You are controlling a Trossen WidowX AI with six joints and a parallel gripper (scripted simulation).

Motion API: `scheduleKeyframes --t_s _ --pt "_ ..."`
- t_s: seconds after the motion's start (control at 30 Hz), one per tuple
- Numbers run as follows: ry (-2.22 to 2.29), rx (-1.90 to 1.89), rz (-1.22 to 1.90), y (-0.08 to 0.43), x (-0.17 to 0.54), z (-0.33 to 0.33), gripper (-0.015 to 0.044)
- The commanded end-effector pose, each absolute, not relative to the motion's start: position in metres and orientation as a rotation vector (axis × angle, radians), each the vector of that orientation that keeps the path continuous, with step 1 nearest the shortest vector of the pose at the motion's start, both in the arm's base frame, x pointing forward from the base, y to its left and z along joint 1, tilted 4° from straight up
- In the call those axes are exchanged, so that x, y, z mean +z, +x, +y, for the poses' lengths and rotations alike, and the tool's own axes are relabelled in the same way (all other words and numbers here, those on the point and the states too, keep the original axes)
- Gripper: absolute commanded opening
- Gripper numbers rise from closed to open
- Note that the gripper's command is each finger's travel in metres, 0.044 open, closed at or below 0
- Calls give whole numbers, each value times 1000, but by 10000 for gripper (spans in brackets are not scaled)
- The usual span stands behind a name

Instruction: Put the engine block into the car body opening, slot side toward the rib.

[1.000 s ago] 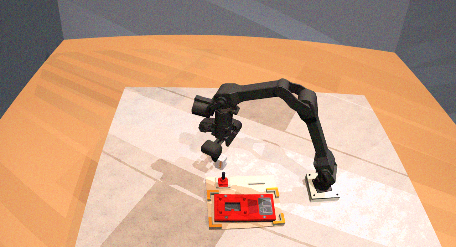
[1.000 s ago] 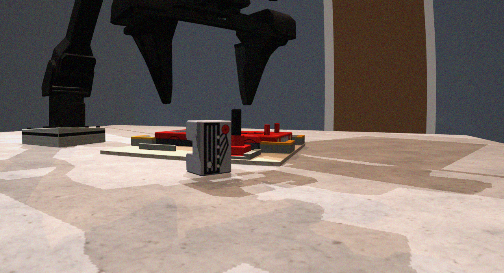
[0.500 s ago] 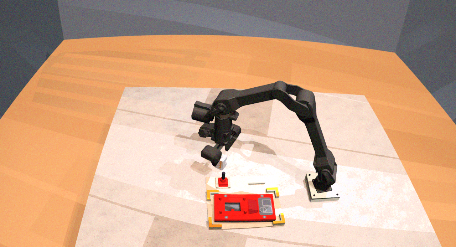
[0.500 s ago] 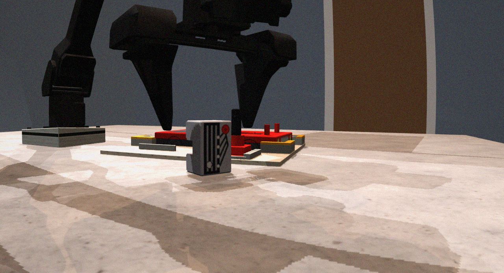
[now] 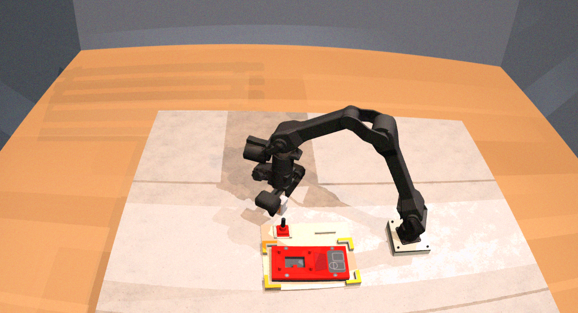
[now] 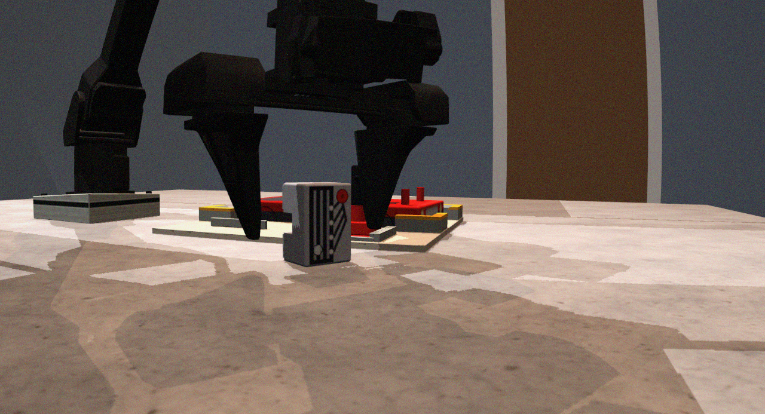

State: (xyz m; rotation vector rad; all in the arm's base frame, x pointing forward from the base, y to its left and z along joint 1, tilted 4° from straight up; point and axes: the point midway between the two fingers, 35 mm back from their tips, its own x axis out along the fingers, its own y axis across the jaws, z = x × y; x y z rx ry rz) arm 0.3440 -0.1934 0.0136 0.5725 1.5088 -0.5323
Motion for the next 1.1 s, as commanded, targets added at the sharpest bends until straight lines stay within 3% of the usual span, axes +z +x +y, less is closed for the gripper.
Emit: scheduleKeyframes --t_s 0.0,0.33,0.57,0.7,1.07 --pt "576 -530 1519 342 7 -192 414" --pt "576 -530 1519 342 7 -192 151" --pt "576 -530 1519 342 7 -192 105" --pt "558 -520 1511 343 10 -193 0" --pt "530 -505 1498 349 37 -197 0"
